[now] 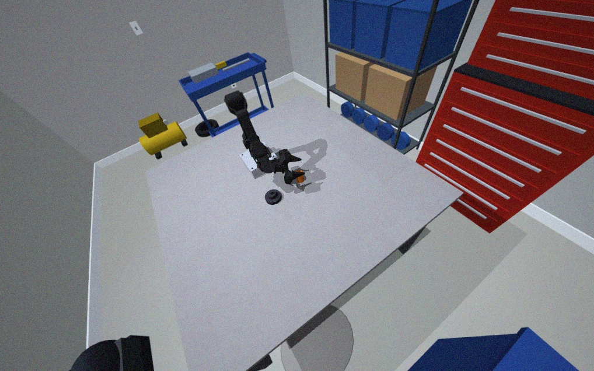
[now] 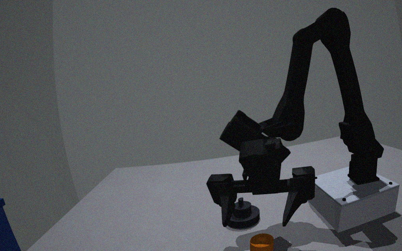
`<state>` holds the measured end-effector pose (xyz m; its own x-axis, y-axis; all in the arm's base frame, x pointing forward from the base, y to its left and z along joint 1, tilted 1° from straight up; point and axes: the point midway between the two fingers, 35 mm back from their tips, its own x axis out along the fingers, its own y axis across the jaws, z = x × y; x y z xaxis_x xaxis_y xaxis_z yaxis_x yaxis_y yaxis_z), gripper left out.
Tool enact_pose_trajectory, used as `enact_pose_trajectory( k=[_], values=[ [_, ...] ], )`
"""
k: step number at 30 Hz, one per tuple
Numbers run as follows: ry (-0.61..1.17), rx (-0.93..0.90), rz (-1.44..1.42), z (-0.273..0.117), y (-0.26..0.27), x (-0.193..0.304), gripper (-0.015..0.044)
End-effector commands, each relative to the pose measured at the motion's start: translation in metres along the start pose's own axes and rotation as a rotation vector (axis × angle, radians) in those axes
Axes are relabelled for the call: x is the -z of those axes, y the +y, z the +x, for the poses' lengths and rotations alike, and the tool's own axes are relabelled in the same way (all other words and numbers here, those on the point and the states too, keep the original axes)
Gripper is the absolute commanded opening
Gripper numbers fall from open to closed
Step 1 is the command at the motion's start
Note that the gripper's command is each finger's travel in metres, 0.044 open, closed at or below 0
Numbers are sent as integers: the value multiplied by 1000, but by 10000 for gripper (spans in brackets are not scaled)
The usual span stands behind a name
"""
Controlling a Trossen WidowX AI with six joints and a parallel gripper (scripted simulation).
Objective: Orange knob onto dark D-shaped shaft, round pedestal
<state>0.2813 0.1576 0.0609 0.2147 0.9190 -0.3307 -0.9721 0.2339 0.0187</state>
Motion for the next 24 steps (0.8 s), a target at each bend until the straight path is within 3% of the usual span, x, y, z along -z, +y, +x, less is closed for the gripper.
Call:
enact_pose_trajectory(
  k=[1,7,14,24],
  values=[
    [186,20,48,18,-15,-2,440],
    [629,36,88,31,-15,-4,440],
    [1167,27,-39,-2,8,-35,440],
    [1217,25,-61,-8,11,-40,440]
  ],
)
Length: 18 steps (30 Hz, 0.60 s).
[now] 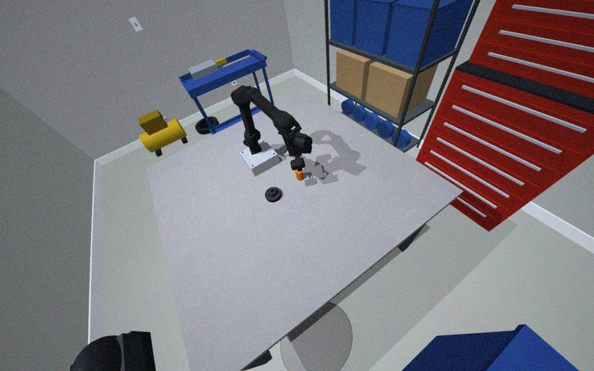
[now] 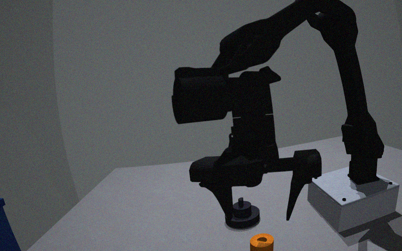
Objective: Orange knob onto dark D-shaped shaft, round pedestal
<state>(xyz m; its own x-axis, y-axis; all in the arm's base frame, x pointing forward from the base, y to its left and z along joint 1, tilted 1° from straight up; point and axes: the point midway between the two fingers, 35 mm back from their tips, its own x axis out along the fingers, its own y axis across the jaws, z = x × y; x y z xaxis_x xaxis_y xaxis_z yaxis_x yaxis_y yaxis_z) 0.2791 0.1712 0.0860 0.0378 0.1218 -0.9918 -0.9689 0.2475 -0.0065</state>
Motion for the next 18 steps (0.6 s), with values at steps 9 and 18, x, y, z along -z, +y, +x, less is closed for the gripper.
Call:
enact_pose_trajectory(
  k=[9,18],
  values=[
    [111,25,-49,-16,4,5,440],
    [97,62,652,-15,4,5,440]
  ],
)
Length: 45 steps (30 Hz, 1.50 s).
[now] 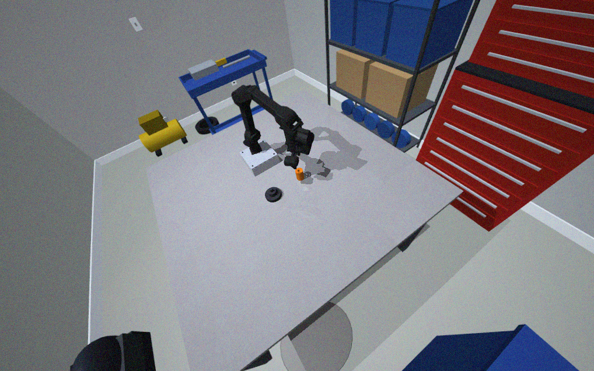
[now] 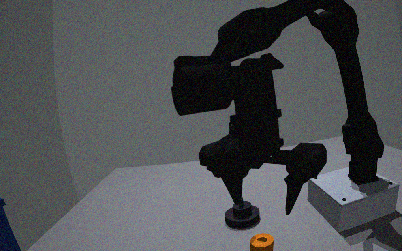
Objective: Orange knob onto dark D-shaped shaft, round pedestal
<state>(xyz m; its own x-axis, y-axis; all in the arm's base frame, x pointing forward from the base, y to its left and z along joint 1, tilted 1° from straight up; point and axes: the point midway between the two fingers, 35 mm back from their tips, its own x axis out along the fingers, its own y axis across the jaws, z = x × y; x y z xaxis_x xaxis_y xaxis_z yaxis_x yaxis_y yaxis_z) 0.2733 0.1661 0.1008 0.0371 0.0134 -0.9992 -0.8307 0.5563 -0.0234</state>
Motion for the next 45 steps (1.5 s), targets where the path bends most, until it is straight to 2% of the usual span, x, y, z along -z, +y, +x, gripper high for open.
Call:
enact_pose_trajectory(
  k=[1,6,8,19,24,45],
  values=[
    [3,3,409,0,0,1,440],
    [3,4,861,1,1,2,440],
    [3,4,921,1,1,2,440],
    [3,4,921,1,1,1,440],
    [3,4,921,35,1,1,440],
    [3,4,921,70,-2,0,440]
  ],
)
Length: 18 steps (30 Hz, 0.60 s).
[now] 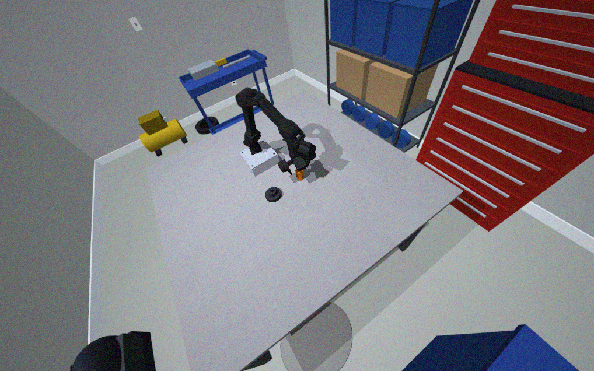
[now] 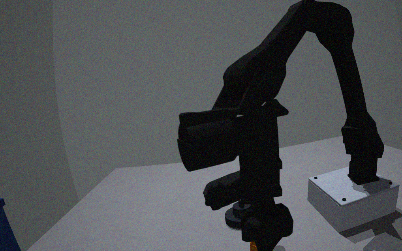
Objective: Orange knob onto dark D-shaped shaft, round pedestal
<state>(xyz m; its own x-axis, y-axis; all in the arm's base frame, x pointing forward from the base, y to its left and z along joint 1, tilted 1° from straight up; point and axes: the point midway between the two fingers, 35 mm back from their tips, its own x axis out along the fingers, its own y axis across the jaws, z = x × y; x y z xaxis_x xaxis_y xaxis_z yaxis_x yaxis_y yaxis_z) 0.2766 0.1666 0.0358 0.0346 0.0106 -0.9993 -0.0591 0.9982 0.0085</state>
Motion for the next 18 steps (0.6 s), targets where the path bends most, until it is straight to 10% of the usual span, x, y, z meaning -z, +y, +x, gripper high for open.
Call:
enact_pose_trajectory(
  k=[1,18],
  values=[
    [-2,2,-1,7,0,-1,440],
    [-2,2,-1,34,0,0,440]
  ],
)
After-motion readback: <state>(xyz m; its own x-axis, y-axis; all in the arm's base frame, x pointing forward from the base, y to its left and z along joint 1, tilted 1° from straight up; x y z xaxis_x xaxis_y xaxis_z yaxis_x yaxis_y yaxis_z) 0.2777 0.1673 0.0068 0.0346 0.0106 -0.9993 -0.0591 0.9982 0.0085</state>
